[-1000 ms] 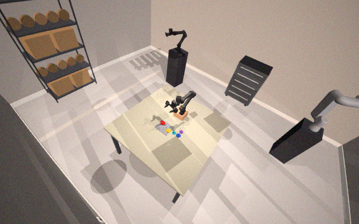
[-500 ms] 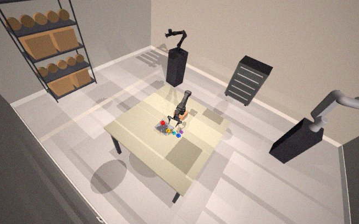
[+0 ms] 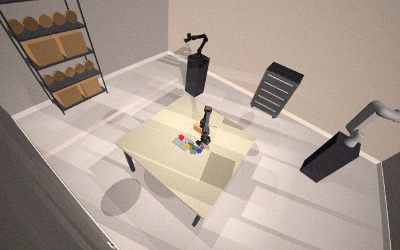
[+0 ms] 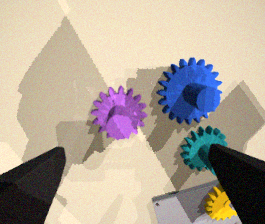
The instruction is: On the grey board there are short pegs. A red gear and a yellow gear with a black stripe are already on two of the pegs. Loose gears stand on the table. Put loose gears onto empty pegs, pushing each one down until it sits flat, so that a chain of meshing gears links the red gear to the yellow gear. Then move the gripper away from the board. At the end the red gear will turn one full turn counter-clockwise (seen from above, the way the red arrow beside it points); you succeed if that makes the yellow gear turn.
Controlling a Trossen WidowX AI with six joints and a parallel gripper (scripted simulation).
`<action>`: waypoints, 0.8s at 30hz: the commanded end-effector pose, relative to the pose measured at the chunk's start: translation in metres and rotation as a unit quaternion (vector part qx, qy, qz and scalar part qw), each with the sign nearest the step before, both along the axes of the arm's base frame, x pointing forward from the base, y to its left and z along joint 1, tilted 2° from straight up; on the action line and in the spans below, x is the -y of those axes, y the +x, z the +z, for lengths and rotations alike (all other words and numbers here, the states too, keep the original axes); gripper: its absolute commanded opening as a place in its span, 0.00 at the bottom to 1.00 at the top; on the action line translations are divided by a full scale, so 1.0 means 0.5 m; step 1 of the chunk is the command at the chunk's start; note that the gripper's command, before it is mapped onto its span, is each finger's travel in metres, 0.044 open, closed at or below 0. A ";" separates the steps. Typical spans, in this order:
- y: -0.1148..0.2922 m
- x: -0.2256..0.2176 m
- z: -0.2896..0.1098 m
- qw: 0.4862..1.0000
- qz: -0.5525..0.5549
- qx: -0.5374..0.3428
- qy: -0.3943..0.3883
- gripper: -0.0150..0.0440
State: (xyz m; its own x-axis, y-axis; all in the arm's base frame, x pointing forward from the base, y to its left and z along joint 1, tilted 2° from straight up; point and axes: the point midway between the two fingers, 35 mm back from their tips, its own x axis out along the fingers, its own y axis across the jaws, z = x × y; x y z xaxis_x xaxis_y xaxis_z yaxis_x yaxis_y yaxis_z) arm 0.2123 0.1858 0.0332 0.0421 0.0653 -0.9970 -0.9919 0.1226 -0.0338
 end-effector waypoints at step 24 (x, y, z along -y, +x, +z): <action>-0.019 -0.015 -0.065 0.999 0.028 -0.019 -0.013 1.00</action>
